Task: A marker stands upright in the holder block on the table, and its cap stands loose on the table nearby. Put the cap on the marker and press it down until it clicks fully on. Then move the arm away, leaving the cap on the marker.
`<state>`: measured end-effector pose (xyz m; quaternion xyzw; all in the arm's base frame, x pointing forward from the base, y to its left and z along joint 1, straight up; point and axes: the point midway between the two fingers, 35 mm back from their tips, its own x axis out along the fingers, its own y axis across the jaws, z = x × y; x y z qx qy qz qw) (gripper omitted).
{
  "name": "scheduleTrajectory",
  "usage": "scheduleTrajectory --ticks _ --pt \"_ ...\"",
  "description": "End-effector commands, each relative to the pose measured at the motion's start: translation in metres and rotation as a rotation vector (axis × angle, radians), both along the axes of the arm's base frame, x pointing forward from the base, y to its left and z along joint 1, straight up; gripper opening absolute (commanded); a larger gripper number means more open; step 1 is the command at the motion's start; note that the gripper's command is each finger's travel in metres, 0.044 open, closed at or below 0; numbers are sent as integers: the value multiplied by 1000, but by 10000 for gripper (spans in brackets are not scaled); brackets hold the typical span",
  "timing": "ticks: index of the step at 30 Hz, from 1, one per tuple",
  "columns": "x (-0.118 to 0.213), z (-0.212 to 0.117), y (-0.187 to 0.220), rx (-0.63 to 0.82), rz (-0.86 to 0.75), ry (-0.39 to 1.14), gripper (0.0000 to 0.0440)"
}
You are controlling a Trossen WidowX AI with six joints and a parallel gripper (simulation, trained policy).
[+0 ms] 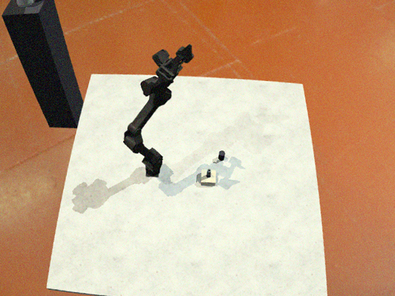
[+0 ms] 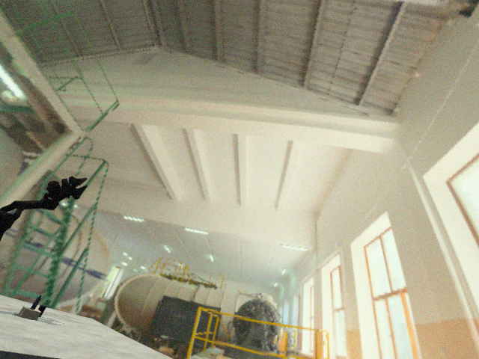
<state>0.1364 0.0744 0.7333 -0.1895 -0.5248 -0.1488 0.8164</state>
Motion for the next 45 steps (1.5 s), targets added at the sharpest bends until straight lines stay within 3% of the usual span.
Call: scheduleTrajectory --ticks 1,7,9,45 --pt "2 -1 2 -7 2 9 375" --pt "11 -6 10 -54 15 65 227" --pt "13 -8 14 -72 20 83 200" --pt "50 -64 67 -328 164 412 303"
